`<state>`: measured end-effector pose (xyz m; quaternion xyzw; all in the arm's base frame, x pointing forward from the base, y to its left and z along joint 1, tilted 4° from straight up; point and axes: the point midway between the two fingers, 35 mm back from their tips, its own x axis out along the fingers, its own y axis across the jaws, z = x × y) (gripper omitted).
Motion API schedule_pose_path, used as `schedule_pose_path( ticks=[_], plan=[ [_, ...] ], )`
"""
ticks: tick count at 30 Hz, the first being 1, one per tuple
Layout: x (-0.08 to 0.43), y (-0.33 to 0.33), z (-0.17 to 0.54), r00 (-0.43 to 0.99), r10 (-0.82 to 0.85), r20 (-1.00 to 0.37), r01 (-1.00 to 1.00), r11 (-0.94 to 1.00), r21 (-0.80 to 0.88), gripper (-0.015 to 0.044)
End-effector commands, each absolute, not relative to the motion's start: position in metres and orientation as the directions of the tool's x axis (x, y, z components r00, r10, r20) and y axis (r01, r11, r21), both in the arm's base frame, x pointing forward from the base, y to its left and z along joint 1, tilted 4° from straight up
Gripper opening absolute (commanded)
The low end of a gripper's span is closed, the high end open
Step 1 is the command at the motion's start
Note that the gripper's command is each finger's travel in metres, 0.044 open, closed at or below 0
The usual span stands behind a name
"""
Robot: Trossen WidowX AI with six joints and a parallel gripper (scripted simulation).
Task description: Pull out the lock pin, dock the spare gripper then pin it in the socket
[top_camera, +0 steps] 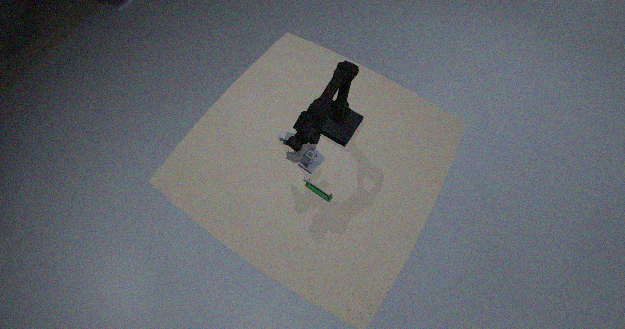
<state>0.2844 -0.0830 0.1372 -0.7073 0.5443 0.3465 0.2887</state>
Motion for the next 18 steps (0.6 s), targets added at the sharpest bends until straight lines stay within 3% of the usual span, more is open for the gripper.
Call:
schedule_pose_path(
  ticks=[1,18],
  plan=[
    [0.253,-0.107,0.133,0.152,-0.675,-0.722,-0.967,-0.252,0.033,0.0440],
    [0.245,-0.115,0.080,0.151,-0.693,-0.705,-0.966,-0.256,0.045,0.0440]
  ],
)
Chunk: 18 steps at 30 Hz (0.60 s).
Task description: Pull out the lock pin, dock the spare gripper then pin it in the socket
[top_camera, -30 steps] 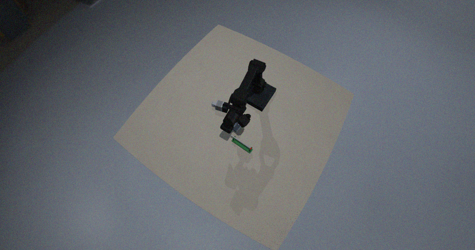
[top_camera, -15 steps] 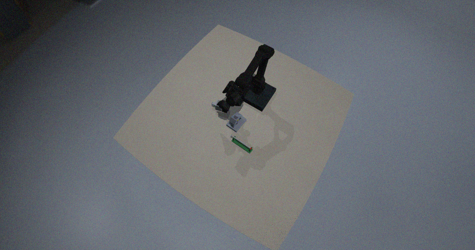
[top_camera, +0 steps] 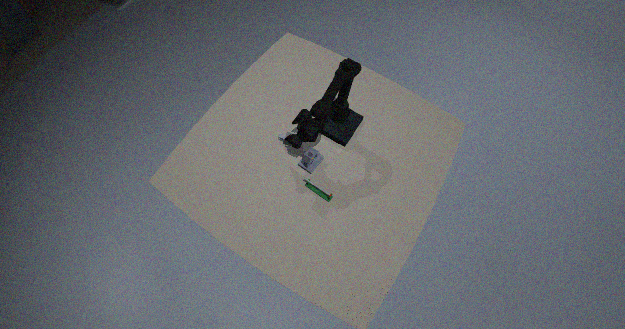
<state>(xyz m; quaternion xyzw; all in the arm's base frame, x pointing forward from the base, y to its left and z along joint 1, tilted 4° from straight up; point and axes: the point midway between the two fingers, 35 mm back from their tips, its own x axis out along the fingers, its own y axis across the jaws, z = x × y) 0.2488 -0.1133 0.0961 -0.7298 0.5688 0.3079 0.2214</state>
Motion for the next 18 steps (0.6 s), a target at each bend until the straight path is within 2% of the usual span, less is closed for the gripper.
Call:
schedule_pose_path(
  ticks=[1,18],
  plan=[
    [0.244,-0.115,0.074,0.151,-0.693,-0.705,-0.966,-0.256,0.044,0.0440],
    [0.243,-0.114,0.044,0.152,-0.692,-0.706,-0.965,-0.257,0.044,0.0440]
  ],
)
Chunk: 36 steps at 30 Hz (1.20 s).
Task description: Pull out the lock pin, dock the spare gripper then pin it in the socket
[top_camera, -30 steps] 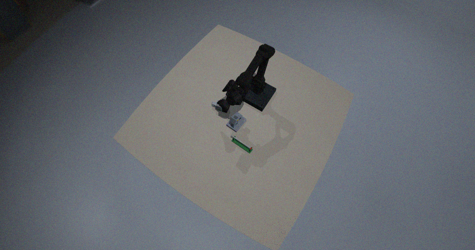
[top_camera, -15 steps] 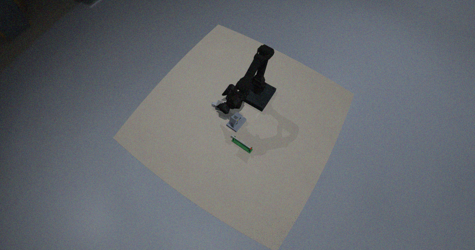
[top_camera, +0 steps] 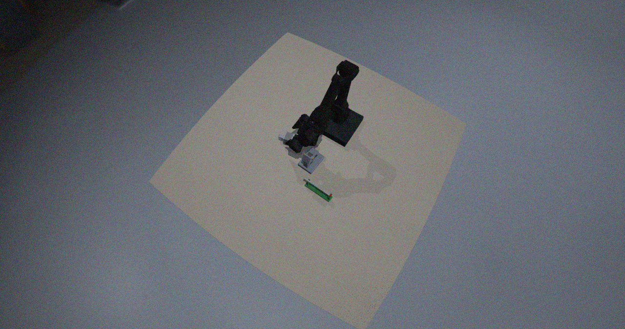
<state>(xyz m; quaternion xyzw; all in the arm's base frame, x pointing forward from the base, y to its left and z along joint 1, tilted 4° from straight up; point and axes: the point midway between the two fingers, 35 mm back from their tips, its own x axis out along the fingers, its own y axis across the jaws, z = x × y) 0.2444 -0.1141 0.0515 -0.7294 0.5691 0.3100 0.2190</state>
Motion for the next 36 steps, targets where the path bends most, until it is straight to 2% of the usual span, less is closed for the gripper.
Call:
schedule_pose_path(
  ticks=[1,36],
  plan=[
    [0.243,-0.114,0.042,0.152,-0.692,-0.706,-0.965,-0.257,0.044,0.0440],
    [0.237,-0.114,-0.001,0.151,-0.692,-0.706,-0.965,-0.257,0.045,0.0440]
  ],
)
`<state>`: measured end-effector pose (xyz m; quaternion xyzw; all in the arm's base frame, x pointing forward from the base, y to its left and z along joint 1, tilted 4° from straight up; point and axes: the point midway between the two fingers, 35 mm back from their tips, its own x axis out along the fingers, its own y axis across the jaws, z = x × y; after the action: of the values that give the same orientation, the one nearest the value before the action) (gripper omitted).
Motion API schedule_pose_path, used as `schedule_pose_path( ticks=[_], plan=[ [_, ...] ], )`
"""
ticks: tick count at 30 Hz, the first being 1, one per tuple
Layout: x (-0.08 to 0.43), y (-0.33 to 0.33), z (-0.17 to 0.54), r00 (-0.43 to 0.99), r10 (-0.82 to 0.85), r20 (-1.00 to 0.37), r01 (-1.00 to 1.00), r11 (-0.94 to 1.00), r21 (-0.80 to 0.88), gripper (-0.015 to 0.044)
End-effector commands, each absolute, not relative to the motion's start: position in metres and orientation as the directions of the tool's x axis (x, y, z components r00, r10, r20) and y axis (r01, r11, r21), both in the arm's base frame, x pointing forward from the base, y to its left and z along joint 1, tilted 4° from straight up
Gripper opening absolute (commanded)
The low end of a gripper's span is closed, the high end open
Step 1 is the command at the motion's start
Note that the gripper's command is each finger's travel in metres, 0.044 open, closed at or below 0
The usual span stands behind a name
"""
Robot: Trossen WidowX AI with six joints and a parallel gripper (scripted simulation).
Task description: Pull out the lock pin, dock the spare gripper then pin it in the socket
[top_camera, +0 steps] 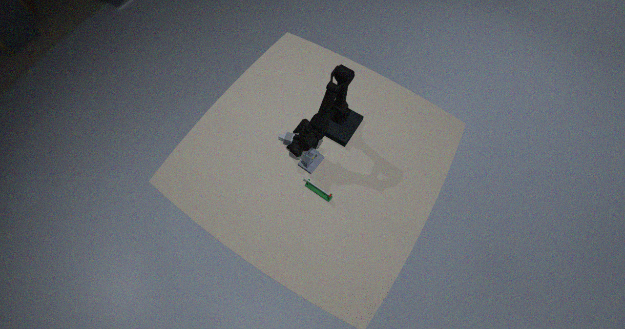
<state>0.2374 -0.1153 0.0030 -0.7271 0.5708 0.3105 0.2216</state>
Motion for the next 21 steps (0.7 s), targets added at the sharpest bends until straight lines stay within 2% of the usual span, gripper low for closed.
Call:
schedule_pose_path(
  ticks=[1,10,17,21],
  plan=[
    [0.2365,-0.1141,-0.0010,0.151,-0.692,-0.706,-0.965,-0.257,0.045,0.0440],
    [0.2365,-0.1141,-0.0010,0.151,-0.692,-0.706,-0.965,-0.257,0.045,0.0204],
    [0.2365,-0.1141,-0.0010,0.151,-0.692,-0.706,-0.965,-0.257,0.045,0.0157],
    [0.2381,-0.1141,0.0029,0.152,-0.692,-0.706,-0.965,-0.257,0.044,0.0052]
  ],
)
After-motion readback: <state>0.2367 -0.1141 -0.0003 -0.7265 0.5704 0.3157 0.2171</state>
